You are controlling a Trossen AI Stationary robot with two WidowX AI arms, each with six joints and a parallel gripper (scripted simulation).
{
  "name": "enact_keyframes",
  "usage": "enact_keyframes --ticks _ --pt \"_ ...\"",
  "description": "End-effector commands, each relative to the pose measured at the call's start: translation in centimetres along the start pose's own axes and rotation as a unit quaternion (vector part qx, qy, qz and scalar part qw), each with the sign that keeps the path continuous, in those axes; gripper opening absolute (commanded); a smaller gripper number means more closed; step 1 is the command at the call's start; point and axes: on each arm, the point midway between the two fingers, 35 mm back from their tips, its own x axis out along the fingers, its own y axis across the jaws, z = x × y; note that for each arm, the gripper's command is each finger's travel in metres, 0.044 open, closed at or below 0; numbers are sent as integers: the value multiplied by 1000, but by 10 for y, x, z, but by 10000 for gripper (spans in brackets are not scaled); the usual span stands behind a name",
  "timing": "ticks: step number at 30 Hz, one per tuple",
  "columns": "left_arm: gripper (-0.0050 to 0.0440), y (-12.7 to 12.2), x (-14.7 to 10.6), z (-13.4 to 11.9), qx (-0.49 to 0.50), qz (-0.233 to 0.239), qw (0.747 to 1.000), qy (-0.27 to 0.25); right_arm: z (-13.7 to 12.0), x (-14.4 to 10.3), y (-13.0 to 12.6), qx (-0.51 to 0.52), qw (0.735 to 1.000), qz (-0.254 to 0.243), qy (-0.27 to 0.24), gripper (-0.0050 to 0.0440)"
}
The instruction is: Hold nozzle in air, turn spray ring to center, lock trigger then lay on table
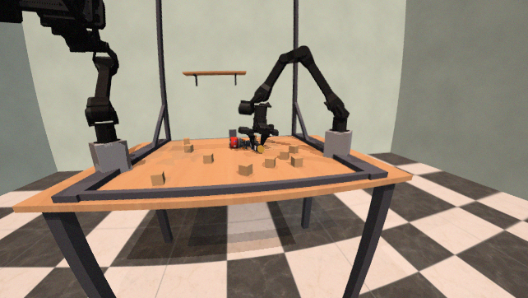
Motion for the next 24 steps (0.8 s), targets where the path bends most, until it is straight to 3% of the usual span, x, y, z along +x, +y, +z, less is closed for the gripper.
enact_keyframes --ticks 1,24 --pt "170 -8 -12 -5 7 -16 1000 16 7 -1 1 0 1000 2 -9 406" --pt "170 -10 -13 -5 186 -22 982 35 7 -1 1 0 1000 2 -9 406"
